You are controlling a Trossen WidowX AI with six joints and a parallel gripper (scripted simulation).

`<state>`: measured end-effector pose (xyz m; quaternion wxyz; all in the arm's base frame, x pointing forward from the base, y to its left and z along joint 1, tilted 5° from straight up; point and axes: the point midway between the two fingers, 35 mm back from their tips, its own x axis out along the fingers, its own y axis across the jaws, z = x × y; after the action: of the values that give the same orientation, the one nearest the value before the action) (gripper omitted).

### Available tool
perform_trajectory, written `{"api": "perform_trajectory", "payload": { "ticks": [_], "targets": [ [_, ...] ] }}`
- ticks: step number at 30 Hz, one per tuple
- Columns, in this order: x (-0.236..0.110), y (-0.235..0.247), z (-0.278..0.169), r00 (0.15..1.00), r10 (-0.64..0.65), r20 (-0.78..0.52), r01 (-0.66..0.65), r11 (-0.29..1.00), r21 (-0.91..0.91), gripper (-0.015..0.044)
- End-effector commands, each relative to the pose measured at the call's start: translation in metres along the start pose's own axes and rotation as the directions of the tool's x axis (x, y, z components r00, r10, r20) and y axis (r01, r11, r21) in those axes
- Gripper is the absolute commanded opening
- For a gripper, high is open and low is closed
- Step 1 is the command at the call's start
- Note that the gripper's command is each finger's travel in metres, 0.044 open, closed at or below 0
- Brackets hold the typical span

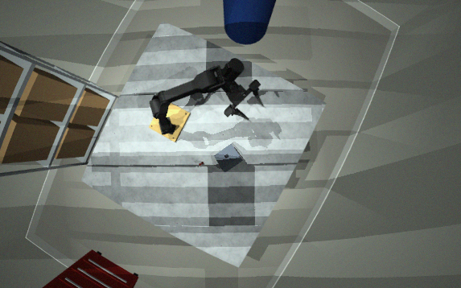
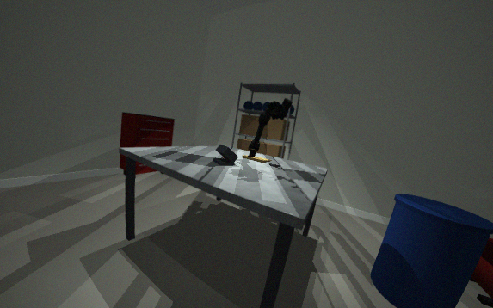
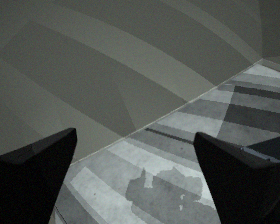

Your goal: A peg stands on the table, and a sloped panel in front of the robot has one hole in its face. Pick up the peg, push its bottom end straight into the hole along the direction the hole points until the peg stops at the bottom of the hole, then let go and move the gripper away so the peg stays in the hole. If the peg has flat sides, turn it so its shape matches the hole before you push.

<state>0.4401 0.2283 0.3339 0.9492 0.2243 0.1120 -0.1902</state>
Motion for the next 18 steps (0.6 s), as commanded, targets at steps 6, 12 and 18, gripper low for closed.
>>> {"api": "perform_trajectory", "payload": {
  "ticks": [6, 12, 18],
  "targets": [
    [0.013, -0.012, -0.001, 0.999, -0.026, -0.023, 0.023, 0.992, -0.127, 0.0440],
    [0.028, -0.028, -0.002, 0.997, -0.062, -0.053, 0.044, 0.955, -0.292, 0.0440],
    [0.042, -0.045, -0.004, 0.992, -0.098, -0.084, 0.050, 0.893, -0.446, 0.0440]
  ]
}}
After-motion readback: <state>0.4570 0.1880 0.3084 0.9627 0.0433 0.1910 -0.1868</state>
